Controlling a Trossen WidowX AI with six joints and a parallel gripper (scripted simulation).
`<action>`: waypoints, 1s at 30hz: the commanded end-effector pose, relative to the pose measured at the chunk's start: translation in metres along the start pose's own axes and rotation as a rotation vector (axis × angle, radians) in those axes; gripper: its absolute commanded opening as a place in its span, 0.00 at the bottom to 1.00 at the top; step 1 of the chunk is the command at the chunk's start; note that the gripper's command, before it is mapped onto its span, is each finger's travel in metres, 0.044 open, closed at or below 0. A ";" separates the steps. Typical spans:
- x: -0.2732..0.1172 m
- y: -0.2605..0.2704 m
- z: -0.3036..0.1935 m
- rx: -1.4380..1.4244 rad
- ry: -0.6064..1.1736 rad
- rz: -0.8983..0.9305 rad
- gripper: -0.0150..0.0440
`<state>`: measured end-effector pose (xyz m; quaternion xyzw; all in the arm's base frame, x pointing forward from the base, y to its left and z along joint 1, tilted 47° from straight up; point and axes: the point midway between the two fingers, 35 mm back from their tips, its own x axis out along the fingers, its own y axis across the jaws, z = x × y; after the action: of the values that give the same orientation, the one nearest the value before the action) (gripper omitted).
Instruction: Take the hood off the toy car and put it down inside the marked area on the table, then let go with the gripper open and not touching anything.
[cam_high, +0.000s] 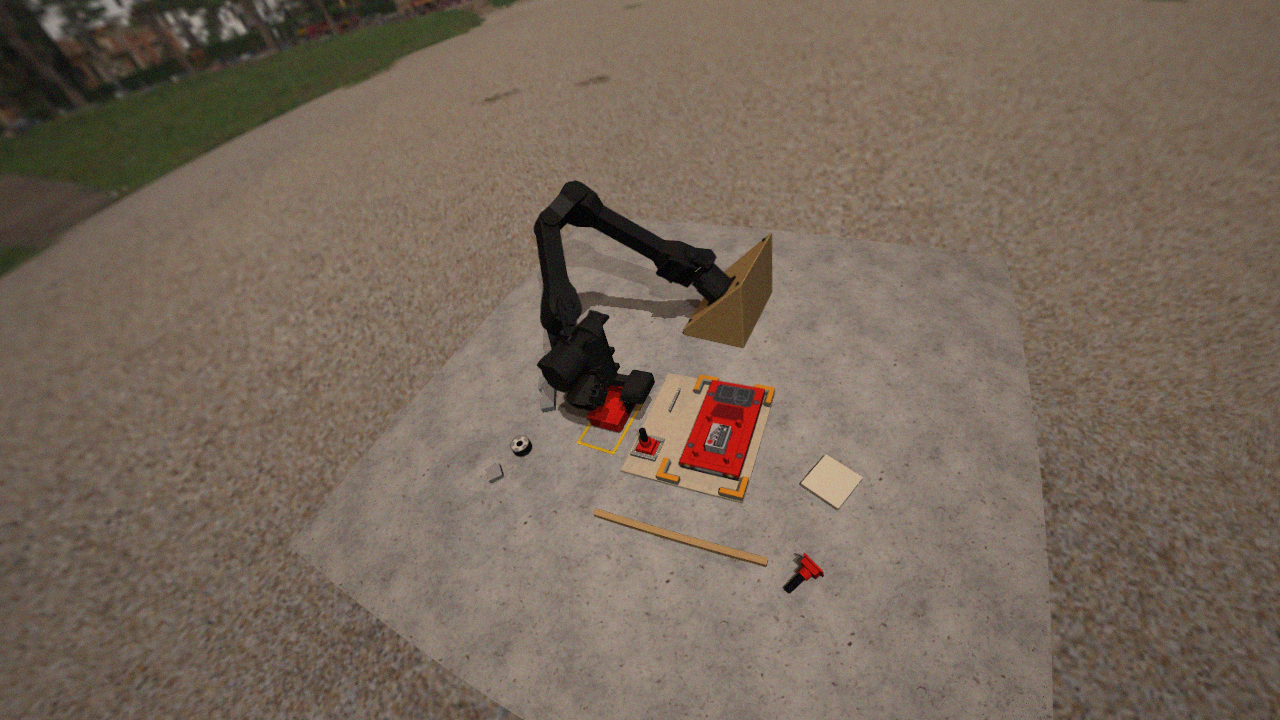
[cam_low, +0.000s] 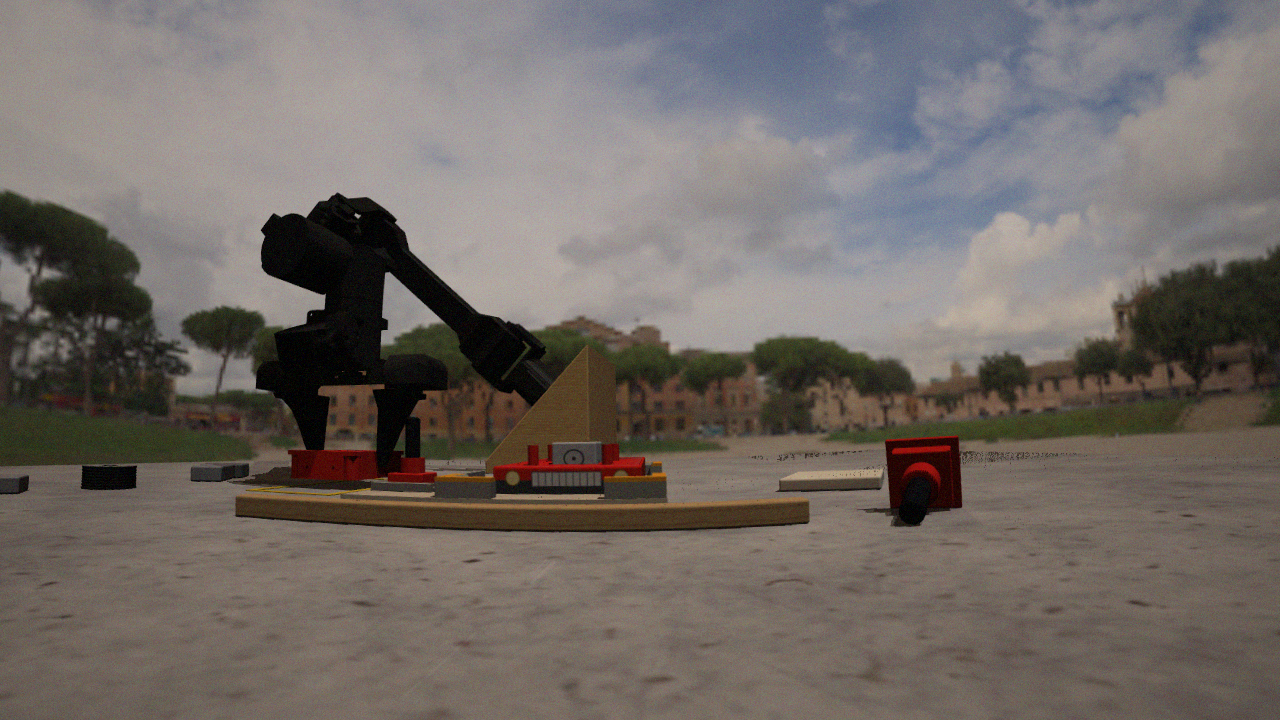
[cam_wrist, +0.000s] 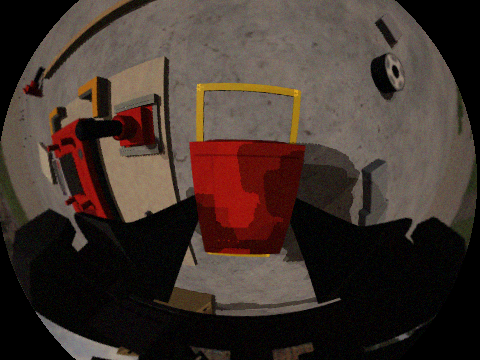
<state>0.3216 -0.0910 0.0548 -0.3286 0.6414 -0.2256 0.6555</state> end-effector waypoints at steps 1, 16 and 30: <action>0.003 0.001 -0.002 -0.008 0.004 -0.002 0.25; 0.006 0.000 0.000 0.000 0.000 -0.001 0.43; 0.001 0.000 0.001 0.000 0.000 0.000 1.00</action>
<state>0.3212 -0.0945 0.0509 -0.3296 0.6428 -0.2248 0.6540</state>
